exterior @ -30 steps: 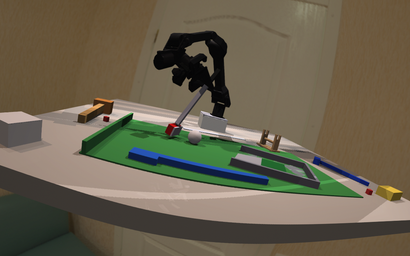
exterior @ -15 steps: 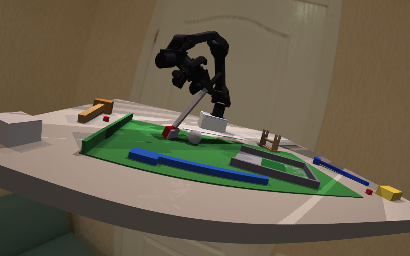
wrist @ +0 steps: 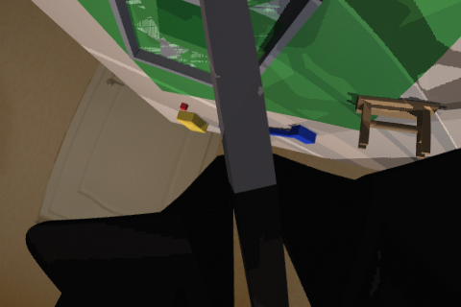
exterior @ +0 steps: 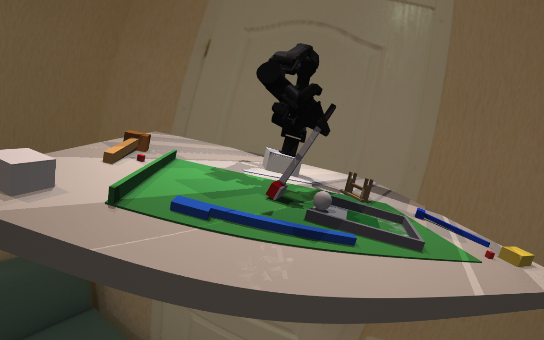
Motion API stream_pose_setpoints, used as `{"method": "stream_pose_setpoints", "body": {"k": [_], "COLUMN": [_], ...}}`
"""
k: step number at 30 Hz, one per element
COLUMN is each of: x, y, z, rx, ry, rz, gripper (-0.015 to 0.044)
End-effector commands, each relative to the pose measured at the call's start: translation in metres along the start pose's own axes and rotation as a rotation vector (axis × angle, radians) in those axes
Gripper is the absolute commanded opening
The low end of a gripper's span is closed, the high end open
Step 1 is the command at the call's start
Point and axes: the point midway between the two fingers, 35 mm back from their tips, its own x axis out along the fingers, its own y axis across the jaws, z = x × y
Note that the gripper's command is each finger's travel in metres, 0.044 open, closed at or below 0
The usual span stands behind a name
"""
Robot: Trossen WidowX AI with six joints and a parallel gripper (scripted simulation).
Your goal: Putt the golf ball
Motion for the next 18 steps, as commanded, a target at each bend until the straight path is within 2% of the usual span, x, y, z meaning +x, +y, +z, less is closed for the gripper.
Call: {"method": "stream_pose_setpoints", "body": {"k": [1,8,18], "x": [-0.007,-0.019,-0.016], "y": [0.012,0.031,0.029], "z": [-0.018,-0.054,-0.048], "rx": [-0.020,-0.020,-0.017], "ry": [0.000,0.001,0.002], "rz": [0.017,0.018,0.014], "gripper": [0.0000,0.0000,0.0000]}}
